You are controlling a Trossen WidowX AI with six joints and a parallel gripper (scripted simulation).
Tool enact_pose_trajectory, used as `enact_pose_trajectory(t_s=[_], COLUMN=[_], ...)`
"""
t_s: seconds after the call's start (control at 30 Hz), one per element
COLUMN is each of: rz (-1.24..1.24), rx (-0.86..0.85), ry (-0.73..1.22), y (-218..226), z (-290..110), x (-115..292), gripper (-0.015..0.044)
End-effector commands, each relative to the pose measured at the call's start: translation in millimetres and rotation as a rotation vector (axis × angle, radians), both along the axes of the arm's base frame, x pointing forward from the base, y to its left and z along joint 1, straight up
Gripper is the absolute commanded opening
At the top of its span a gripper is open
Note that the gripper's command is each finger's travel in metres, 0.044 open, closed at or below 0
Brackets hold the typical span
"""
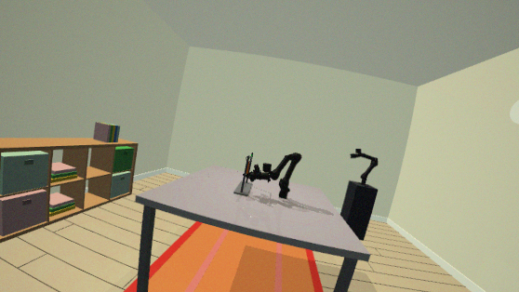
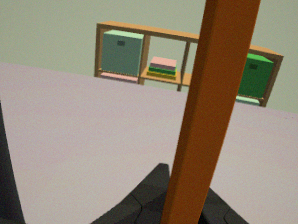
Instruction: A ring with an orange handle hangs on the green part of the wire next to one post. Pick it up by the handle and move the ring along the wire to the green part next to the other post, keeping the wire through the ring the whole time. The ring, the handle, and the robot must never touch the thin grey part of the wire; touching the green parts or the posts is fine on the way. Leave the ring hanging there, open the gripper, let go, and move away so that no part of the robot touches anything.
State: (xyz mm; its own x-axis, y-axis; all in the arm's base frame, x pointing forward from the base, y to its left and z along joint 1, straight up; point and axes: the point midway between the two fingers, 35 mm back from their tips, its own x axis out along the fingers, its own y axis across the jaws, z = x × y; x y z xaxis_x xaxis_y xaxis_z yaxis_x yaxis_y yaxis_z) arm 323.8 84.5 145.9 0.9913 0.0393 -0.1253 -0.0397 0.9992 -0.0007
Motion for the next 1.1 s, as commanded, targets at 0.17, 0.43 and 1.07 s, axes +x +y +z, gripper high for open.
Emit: enact_pose_trajectory(t_s=[0.17,0.43,1.07], rz=[-0.004,-0.004,-0.004], rx=[0.009,0.009,0.008], ry=[-0.013,-0.013,-0.013], y=[10.0,10.3,10.5], z=[4.2,-3.6,-10.2], x=[1.2,1.5,1.3], gripper=[-0.0150,-0.0150,-0.0150])
